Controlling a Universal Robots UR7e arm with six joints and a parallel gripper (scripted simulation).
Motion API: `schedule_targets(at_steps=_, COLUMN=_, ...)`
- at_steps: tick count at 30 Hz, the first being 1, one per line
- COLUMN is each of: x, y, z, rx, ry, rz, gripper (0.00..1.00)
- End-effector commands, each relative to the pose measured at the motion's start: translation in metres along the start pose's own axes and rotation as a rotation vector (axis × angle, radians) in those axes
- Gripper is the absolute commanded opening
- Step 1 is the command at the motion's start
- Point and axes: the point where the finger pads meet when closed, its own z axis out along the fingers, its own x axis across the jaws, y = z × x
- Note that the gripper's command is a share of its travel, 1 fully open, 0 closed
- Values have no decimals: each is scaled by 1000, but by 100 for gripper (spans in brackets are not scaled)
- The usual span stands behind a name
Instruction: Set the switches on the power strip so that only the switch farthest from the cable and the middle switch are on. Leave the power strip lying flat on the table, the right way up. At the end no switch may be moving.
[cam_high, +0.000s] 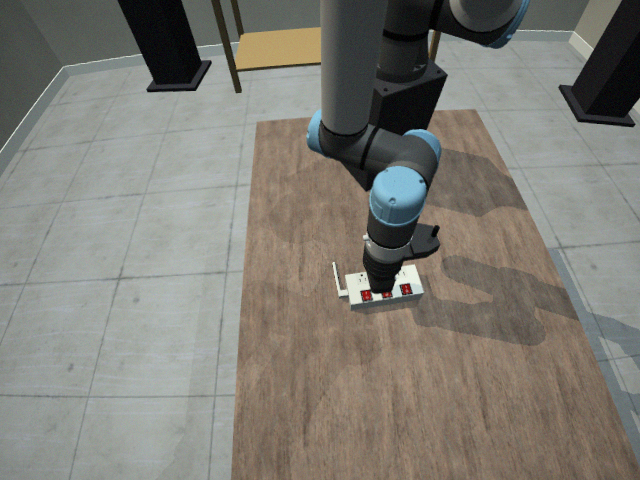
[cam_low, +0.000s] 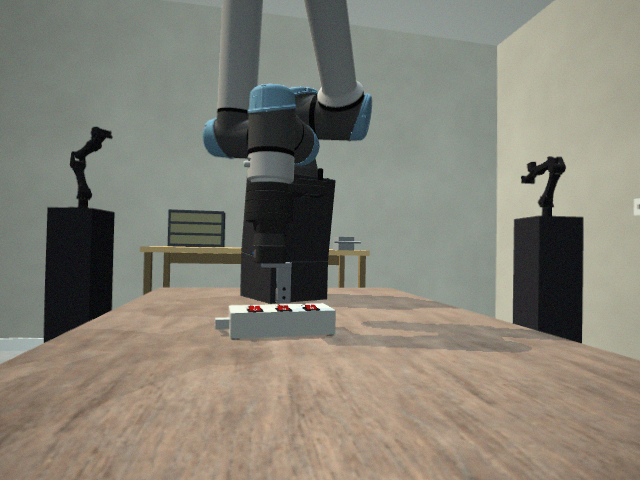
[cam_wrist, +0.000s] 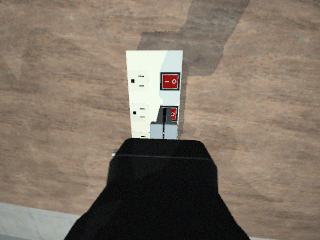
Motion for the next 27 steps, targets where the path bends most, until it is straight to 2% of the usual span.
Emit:
schedule_targets(at_steps=1, x=0, y=0, z=0, rx=-1, ry=1, rz=0, gripper=0)
schedule_targets(at_steps=27, x=0, y=0, z=6, rx=-1, ry=1, rz=0, gripper=0)
